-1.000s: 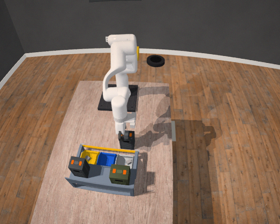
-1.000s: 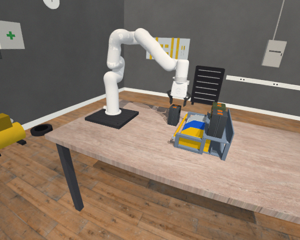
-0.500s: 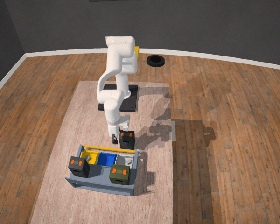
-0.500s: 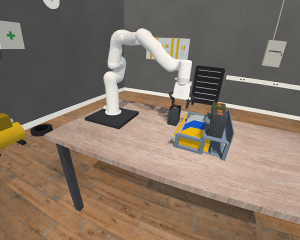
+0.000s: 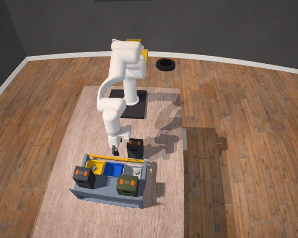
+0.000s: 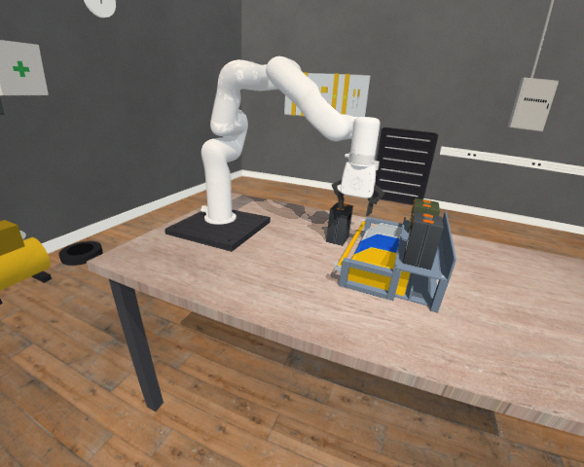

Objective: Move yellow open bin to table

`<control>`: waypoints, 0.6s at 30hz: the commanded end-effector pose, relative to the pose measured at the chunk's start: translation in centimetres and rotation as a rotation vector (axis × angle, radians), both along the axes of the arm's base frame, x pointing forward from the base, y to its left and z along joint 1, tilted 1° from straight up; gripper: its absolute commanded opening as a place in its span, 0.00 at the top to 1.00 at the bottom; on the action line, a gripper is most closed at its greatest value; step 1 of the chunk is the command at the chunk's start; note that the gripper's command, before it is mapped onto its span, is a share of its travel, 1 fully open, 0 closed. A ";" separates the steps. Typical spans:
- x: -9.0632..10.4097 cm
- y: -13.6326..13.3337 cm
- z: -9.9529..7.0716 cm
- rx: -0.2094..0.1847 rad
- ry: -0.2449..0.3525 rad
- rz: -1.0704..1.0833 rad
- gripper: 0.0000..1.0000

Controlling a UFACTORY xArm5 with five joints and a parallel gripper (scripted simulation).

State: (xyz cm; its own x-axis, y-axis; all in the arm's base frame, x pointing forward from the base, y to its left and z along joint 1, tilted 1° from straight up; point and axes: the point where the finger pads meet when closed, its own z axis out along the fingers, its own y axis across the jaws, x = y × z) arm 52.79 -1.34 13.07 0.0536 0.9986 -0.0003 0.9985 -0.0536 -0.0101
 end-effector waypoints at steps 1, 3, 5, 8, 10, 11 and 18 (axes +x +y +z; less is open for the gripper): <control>0.7 -1.0 0.2 0.001 -0.004 0.000 0.00; 1.0 -1.4 0.2 0.001 -0.004 0.000 0.00; 1.4 -2.1 0.2 0.001 -0.004 0.000 0.00; 1.6 -2.4 0.2 0.001 -0.004 0.000 0.00; 1.6 -2.4 0.2 0.001 -0.004 0.000 0.00; 1.6 -2.4 0.2 0.001 -0.004 0.000 0.00; 1.6 -2.4 0.2 0.001 -0.004 0.000 0.00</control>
State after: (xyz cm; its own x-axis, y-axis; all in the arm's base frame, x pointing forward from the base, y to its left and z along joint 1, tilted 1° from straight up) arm 54.31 -3.75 13.06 0.0531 0.9986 0.0001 0.9985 -0.0531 -0.0108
